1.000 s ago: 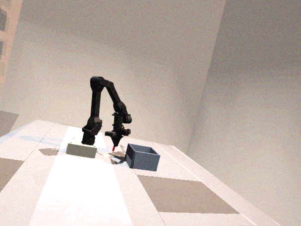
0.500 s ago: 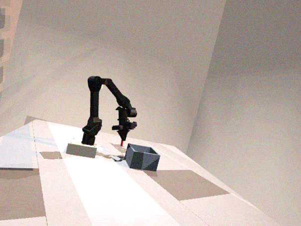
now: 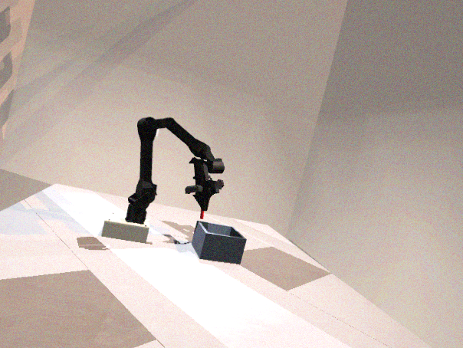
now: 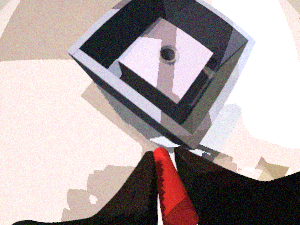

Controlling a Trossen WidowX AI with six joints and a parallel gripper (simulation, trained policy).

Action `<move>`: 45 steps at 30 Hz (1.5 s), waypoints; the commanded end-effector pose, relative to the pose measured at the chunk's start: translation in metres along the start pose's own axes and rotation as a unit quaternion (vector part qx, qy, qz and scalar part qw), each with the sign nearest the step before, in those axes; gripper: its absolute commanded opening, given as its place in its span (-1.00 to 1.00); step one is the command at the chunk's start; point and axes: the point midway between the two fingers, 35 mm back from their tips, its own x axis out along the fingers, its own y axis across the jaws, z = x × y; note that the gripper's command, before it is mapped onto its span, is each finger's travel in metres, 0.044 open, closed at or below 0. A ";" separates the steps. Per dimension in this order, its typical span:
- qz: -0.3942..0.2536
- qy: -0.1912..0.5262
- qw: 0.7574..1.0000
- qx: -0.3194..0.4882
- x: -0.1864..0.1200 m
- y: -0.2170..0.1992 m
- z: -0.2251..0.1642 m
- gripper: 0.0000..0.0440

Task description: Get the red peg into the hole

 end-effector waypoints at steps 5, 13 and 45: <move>-0.015 -0.002 1.000 0.017 0.006 -0.009 0.029 -1.00; -0.022 -0.001 0.999 0.042 0.019 -0.017 0.058 -1.00; -0.053 0.054 0.996 0.055 0.105 -0.031 0.099 -0.06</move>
